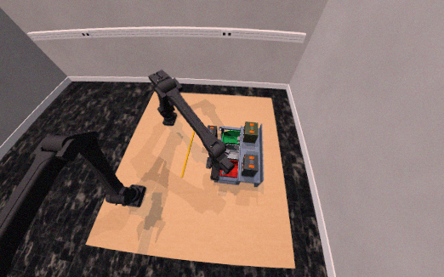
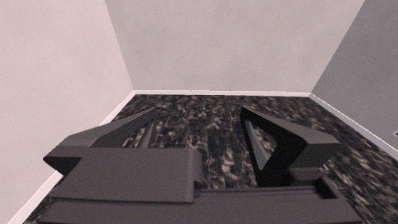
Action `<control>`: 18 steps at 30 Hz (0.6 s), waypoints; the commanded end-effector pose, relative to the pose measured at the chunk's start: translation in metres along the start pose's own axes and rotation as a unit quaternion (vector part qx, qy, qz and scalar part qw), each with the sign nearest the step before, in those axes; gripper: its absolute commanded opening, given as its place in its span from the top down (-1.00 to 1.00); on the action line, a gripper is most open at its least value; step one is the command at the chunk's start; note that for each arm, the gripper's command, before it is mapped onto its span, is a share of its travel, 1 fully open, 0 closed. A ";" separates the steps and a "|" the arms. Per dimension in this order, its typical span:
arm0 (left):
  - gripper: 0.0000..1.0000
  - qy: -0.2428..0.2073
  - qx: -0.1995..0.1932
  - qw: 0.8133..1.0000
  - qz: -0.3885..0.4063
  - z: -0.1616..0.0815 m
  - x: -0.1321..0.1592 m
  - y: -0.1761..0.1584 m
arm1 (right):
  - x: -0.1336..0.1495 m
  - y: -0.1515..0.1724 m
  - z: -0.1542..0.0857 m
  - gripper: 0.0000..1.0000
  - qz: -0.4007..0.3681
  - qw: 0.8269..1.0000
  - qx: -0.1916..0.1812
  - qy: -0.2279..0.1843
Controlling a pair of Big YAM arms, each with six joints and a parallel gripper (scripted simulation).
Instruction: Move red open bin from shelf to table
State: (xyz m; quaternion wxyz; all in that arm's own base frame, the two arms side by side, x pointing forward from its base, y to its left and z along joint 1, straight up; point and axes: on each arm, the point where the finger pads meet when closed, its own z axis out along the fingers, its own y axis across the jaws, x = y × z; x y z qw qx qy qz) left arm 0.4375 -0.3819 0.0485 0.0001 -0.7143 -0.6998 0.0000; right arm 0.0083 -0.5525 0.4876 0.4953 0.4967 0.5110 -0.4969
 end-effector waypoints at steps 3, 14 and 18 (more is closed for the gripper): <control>-0.81 -0.006 -0.005 1.000 -0.007 -0.001 0.001 0.006 | -0.013 -0.006 -0.008 -1.00 0.008 1.000 0.003 -0.008; -0.81 0.000 0.001 1.000 -0.008 0.011 0.003 0.004 | -0.013 -0.006 -0.008 -1.00 0.008 1.000 0.003 -0.008; -0.81 -0.003 -0.001 1.000 -0.008 0.009 0.002 0.005 | -0.013 -0.006 -0.008 -1.00 0.008 1.000 0.003 -0.008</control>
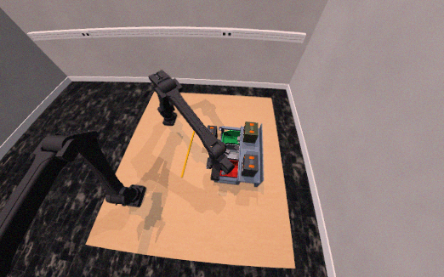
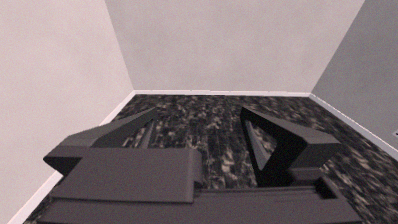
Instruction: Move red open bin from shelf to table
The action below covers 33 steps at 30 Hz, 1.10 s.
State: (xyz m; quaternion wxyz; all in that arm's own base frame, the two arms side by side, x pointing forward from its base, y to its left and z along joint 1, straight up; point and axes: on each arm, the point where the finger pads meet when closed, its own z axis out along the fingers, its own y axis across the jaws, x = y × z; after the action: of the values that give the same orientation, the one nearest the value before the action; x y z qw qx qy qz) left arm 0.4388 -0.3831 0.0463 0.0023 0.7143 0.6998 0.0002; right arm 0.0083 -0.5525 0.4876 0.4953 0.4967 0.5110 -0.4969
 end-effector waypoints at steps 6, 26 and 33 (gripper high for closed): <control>-0.81 0.001 0.003 1.000 -0.008 0.014 0.004 0.003 | -0.013 -0.006 -0.008 -1.00 0.008 1.000 0.003 -0.008; -0.81 0.001 0.003 1.000 -0.008 0.023 0.004 0.003 | -0.013 -0.006 -0.008 -1.00 0.008 1.000 0.003 -0.008; -0.81 0.002 0.004 1.000 -0.007 0.028 0.004 0.002 | -0.013 -0.006 -0.008 -1.00 0.008 1.000 0.003 -0.008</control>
State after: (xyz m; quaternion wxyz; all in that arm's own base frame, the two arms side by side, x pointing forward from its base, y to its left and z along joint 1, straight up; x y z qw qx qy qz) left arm 0.4388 -0.3831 0.0312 0.0031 0.7143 0.6999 0.0000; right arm 0.0083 -0.5525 0.4876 0.4953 0.4967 0.5110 -0.4969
